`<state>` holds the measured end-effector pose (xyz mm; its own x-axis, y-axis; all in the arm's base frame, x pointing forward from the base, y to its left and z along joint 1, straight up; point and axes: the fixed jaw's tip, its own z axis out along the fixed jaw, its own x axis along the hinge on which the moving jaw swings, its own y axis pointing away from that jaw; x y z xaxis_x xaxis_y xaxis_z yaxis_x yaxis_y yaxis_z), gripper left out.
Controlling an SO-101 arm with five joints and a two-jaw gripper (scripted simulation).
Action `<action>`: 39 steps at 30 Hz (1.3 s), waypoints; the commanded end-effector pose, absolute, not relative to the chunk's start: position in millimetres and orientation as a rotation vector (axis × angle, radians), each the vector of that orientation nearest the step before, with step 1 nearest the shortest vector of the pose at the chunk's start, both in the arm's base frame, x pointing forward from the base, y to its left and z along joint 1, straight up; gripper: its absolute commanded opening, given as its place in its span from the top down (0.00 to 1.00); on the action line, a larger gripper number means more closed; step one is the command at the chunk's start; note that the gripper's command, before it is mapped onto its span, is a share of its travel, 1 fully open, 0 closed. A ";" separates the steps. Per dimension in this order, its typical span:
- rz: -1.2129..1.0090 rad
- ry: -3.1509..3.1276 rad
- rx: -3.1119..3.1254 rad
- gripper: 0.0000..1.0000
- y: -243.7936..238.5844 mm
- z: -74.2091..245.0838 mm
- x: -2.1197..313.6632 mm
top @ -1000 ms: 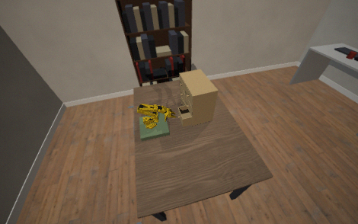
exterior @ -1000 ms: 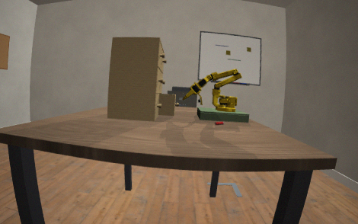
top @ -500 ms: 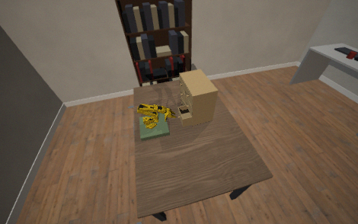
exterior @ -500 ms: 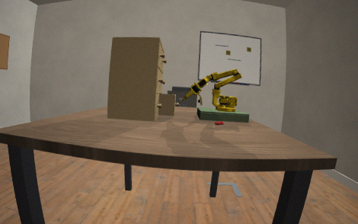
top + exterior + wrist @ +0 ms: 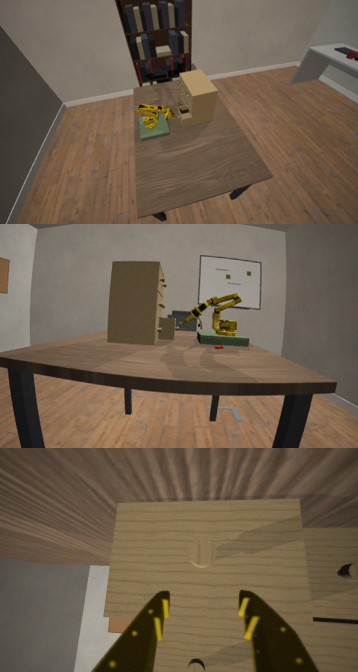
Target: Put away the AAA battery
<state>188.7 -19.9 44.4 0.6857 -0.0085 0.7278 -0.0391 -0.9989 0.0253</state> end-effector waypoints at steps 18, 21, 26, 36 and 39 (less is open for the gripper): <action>1.212 -0.035 2.859 0.79 -18.9 38.7 185.9; 1.212 -0.034 2.859 0.79 -18.8 38.6 185.9; 1.212 -0.034 2.859 0.79 -18.8 38.3 185.7; 1.212 -0.034 2.859 0.79 -18.8 38.3 185.7; 1.212 -0.034 2.860 0.79 -18.9 37.2 189.6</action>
<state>187.6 -19.8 41.2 0.6900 -0.0087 0.7238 -0.0390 -0.9989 0.0251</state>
